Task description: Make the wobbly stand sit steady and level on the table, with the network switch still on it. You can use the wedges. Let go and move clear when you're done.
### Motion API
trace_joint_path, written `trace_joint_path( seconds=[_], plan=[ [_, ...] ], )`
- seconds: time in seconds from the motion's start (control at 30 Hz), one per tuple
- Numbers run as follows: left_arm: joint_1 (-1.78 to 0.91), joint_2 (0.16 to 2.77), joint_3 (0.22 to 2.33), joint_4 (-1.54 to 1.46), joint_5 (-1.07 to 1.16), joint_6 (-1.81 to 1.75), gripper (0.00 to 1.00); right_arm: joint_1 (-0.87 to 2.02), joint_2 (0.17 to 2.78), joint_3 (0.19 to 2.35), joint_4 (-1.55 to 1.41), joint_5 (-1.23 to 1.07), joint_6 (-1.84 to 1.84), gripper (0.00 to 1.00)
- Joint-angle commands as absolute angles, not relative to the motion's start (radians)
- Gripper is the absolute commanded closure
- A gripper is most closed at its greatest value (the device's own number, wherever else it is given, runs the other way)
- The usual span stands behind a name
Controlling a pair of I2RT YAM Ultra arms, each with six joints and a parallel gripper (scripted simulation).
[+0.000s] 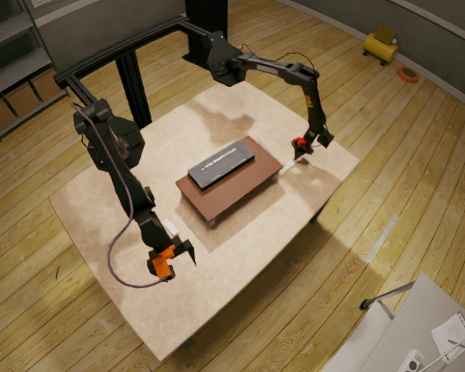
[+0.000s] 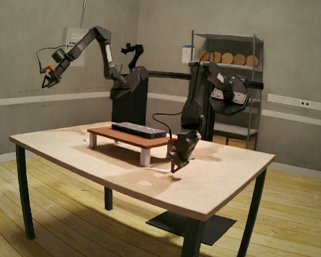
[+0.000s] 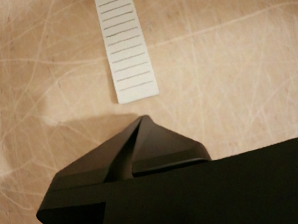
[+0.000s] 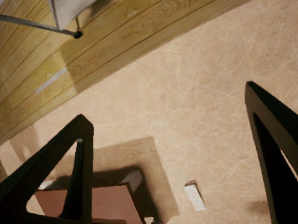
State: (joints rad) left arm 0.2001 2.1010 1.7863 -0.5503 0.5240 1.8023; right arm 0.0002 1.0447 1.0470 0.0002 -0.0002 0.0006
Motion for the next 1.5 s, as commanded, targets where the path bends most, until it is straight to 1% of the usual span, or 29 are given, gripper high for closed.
trace_joint_path(
  seconds=[0.0, 1.47],
  plan=[
    [0.189, 2.064, 1.768, -0.538, 0.518, 1.791, 1.0, 0.002, 1.016, 1.051, 0.016, -0.004, -0.01, 0.0],
    [0.148, 2.043, 1.74, -0.526, 0.512, 1.76, 1.0, 0.002, 1.016, 1.051, 0.016, -0.004, -0.01, 0.0]
  ],
)
